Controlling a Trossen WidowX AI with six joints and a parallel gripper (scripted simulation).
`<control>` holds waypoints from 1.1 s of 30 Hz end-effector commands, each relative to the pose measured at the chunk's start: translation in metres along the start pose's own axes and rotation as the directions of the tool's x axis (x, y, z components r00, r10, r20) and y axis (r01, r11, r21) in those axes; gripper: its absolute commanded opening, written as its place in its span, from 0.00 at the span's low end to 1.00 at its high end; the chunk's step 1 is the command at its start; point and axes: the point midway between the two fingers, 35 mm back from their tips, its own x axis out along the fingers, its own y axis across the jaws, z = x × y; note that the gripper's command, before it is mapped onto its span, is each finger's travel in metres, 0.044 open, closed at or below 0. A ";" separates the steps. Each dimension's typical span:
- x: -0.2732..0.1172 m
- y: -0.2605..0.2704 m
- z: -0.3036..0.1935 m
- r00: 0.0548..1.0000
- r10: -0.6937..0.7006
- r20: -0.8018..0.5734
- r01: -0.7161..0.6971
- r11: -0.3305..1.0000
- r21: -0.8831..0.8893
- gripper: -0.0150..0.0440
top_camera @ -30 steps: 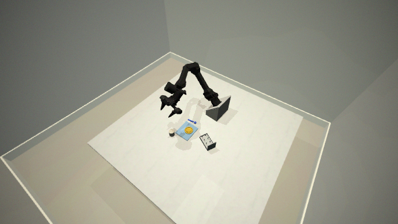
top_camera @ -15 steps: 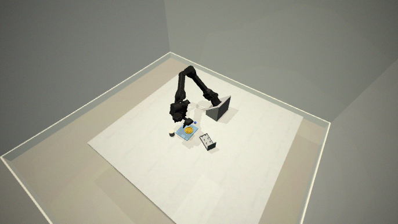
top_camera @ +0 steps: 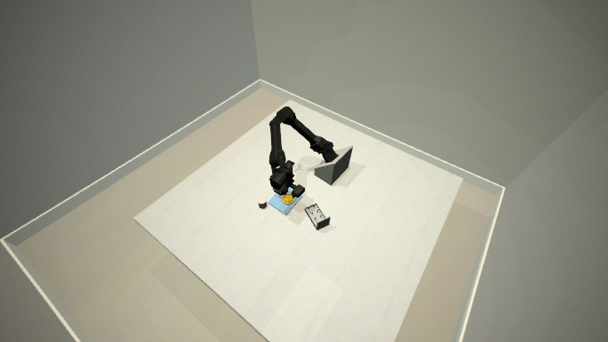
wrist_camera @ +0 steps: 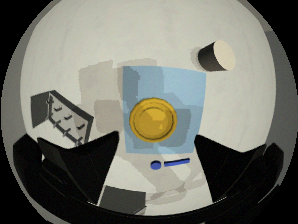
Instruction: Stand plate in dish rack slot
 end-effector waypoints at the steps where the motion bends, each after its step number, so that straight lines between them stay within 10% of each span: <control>1: 0.006 0.002 -0.001 1.000 0.003 -0.010 -0.003 1.000 0.002 0.93; 33: 0.057 0.003 -0.002 1.000 0.000 -0.010 0.000 1.000 0.002 0.93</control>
